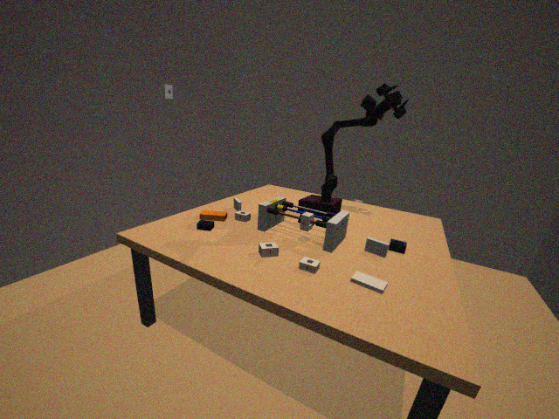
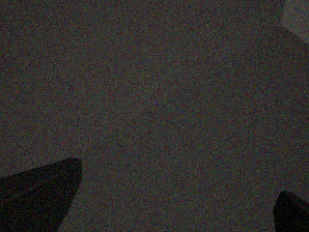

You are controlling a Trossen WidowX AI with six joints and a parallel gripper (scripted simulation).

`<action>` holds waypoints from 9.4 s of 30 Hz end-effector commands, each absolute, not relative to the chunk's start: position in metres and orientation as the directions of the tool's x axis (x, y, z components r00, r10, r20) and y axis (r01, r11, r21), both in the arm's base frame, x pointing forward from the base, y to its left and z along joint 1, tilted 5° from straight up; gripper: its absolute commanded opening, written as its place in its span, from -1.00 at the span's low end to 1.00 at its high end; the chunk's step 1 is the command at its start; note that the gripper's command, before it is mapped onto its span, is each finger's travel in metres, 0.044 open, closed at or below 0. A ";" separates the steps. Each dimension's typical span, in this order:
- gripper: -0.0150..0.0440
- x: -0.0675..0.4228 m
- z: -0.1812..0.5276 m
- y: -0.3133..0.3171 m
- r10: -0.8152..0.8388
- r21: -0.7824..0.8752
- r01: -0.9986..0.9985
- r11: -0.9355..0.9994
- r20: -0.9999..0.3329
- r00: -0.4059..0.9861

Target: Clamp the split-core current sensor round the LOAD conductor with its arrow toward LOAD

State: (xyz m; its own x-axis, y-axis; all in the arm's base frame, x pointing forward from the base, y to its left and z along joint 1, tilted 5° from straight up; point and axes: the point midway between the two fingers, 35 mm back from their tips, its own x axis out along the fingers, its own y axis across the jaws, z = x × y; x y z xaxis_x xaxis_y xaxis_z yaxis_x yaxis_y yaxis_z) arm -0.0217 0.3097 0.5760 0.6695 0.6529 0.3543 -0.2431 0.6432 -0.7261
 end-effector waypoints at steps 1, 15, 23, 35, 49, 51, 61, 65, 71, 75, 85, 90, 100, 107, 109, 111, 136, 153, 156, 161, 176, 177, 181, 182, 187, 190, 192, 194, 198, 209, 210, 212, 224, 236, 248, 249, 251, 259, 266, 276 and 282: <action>0.95 -0.020 0.576 0.310 0.649 -0.724 -0.241 0.647 0.357 0.671; 1.00 0.149 0.537 0.289 0.444 -0.590 -0.110 0.800 0.458 0.771; 1.00 0.235 0.493 0.232 0.353 -0.526 -0.095 0.845 0.414 0.839; 1.00 0.311 0.405 0.106 0.173 -0.326 -0.089 0.941 0.240 0.955; 1.00 0.316 0.323 0.000 0.000 0.000 0.000 1.000 0.050 0.999; 1.00 0.317 0.321 -0.001 -0.005 0.001 0.005 1.000 0.037 0.999; 1.00 0.339 0.206 -0.086 -0.228 -0.021 0.285 0.958 -0.656 0.720; 1.00 0.316 0.165 -0.118 -0.243 -0.060 0.387 0.920 -0.863 0.442; 1.00 0.305 0.155 -0.126 -0.232 -0.077 0.416 0.906 -0.913 0.337; 1.00 0.305 0.155 -0.126 -0.232 -0.077 0.416 0.906 -0.913 0.337; 1.00 0.305 0.155 -0.126 -0.232 -0.077 0.416 0.906 -0.913 0.337; 1.00 0.305 0.155 -0.126 -0.232 -0.077 0.416 0.906 -0.913 0.337; 1.00 0.240 0.084 -0.035 -0.084 -0.070 0.174 0.982 -0.993 0.077; 1.00 0.211 0.066 -0.013 -0.067 -0.069 0.094 0.993 -0.997 -0.023; 1.00 0.211 0.065 -0.014 -0.067 -0.069 0.094 0.993 -0.997 -0.023; 1.00 0.211 0.063 -0.014 -0.067 -0.069 0.094 0.993 -0.997 -0.023; 1.00 0.211 0.023 -0.016 -0.067 -0.069 0.094 0.993 -0.997 -0.023; 0.62 0.211 0.010 -0.018 -0.071 -0.073 0.098 0.992 -0.997 -0.017; 0.55 0.211 0.010 -0.018 -0.071 -0.073 0.098 0.992 -0.997 -0.017; 0.44 0.211 0.010 -0.018 -0.071 -0.073 0.098 0.992 -0.997 -0.017; -0.49 0.220 0.047 -0.015 -0.070 -0.071 0.097 0.993 -0.997 -0.018; -0.49 0.221 0.053 -0.015 -0.070 -0.071 0.097 0.993 -0.997 -0.018; -0.49 0.222 0.074 -0.013 -0.069 -0.070 0.096 0.993 -0.997 -0.019; -0.49 0.222 0.080 -0.013 -0.069 -0.070 0.096 0.993 -0.997 -0.019; -0.49 0.220 0.107 -0.011 -0.068 -0.069 0.095 0.993 -0.997 -0.021; -0.49 0.217 0.124 -0.010 -0.067 -0.069 0.094 0.993 -0.998 -0.022; -0.49 0.215 0.135 -0.009 -0.067 -0.069 0.094 0.993 -0.998 -0.022; -0.49 0.213 0.143 -0.008 -0.067 -0.068 0.094 0.993 -0.998 -0.023; -0.49 0.214 0.144 -0.008 -0.067 -0.069 0.111 0.991 -0.998 -0.023; -0.49 0.245 0.147 -0.009 -0.067 -0.069 0.438 0.896 -0.998 -0.020; -0.49 0.248 0.147 -0.009 -0.067 -0.068 0.469 0.880 -0.998 -0.020; -0.49 0.254 0.148 -0.009 -0.067 -0.067 0.530 0.846 -0.998 -0.019; -0.49 0.292 0.146 -0.010 -0.067 -0.051 0.829 0.557 -0.998 -0.016; -0.49 0.330 0.138 -0.011 -0.067 -0.025 0.985 0.173 -0.998 -0.013; -0.49 0.347 0.130 -0.011 -0.067 -0.011 1.000 -0.017 -0.998 -0.012; -0.49 0.347 0.129 -0.012 -0.067 -0.011 1.000 -0.017 -0.998 -0.012; -0.49 0.347 0.126 -0.012 -0.067 -0.011 1.000 -0.017 -0.998 -0.012; -0.49 0.348 0.113 -0.013 -0.067 -0.011 1.000 -0.017 -0.998 -0.012; -0.49 0.348 0.101 -0.013 -0.067 -0.011 1.000 -0.017 -0.998 -0.012; -0.49 0.347 0.085 -0.015 -0.067 -0.011 1.000 -0.017 -0.998 -0.012; -0.49 0.346 0.076 -0.015 -0.067 -0.011 1.000 -0.017 -0.998 -0.012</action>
